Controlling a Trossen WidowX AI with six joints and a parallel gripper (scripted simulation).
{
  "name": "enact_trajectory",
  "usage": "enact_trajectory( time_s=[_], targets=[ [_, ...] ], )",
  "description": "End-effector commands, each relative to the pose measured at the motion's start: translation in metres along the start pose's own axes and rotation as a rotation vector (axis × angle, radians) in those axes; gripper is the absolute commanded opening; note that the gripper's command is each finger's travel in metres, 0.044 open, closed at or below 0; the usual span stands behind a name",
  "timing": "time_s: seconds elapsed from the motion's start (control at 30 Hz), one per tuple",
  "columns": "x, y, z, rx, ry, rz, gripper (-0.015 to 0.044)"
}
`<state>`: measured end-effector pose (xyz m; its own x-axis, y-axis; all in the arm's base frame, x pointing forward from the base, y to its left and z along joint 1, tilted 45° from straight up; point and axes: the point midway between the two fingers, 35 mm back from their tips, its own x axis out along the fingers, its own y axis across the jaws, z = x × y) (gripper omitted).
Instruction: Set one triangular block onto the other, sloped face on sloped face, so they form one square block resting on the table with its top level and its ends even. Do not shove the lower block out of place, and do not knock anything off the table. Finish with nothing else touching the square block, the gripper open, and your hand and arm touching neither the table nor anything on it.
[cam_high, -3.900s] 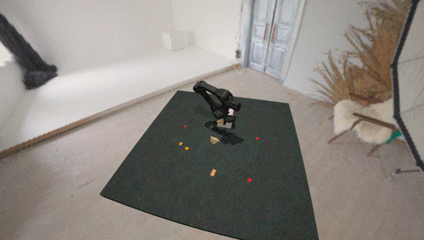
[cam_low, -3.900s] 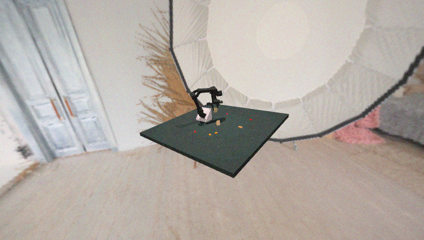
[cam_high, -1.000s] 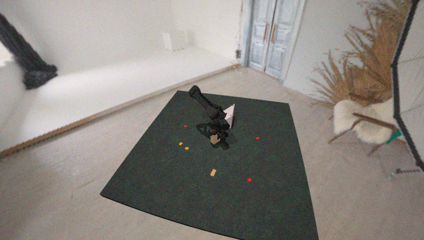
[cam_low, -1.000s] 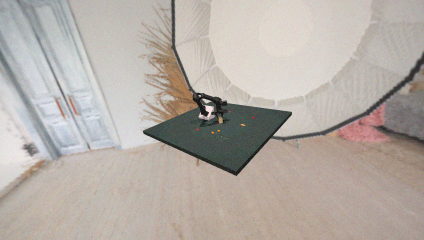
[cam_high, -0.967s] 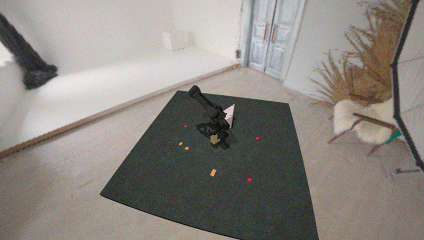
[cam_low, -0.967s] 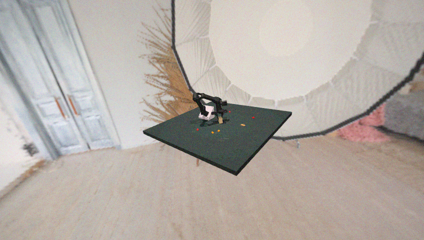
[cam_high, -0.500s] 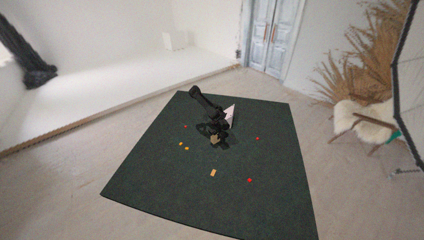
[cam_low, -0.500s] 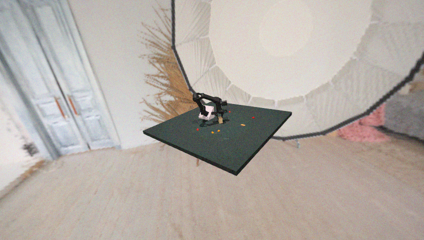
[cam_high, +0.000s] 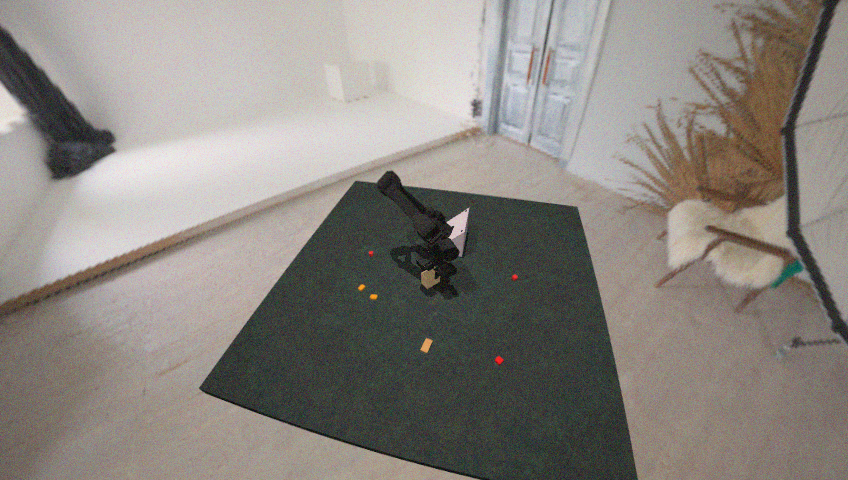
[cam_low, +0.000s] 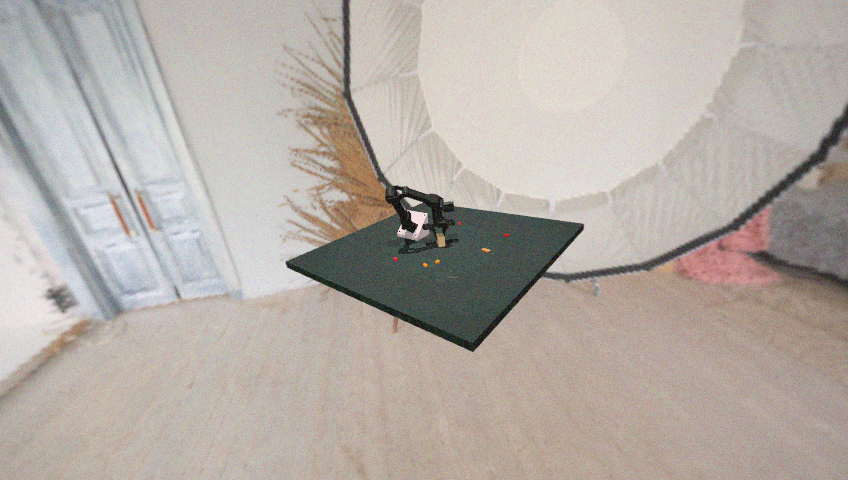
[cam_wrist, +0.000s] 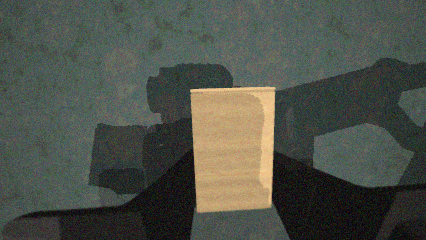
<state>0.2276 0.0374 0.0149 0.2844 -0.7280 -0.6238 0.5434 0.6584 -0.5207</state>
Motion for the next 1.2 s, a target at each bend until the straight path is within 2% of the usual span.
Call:
enact_trajectory(
  time_s=[0.0,0.07,0.63,0.87,0.93,1.1,1.17],
  targets=[
    [0.000,0.000,0.000,0.000,-0.003,0.001,0.0000],
    [0.000,0.000,0.001,-0.001,-0.005,0.002,0.0000],
    [0.000,0.000,0.000,0.000,0.000,0.000,0.0440],
    [-0.002,0.001,0.000,0.000,0.001,0.001,0.0440],
    [-0.019,0.004,0.001,-0.002,0.005,0.008,0.0440],
    [-0.099,0.003,0.000,-0.002,0.006,0.006,0.0440],
    [-0.110,0.000,-0.001,-0.001,0.004,0.002,0.0440]
  ],
)
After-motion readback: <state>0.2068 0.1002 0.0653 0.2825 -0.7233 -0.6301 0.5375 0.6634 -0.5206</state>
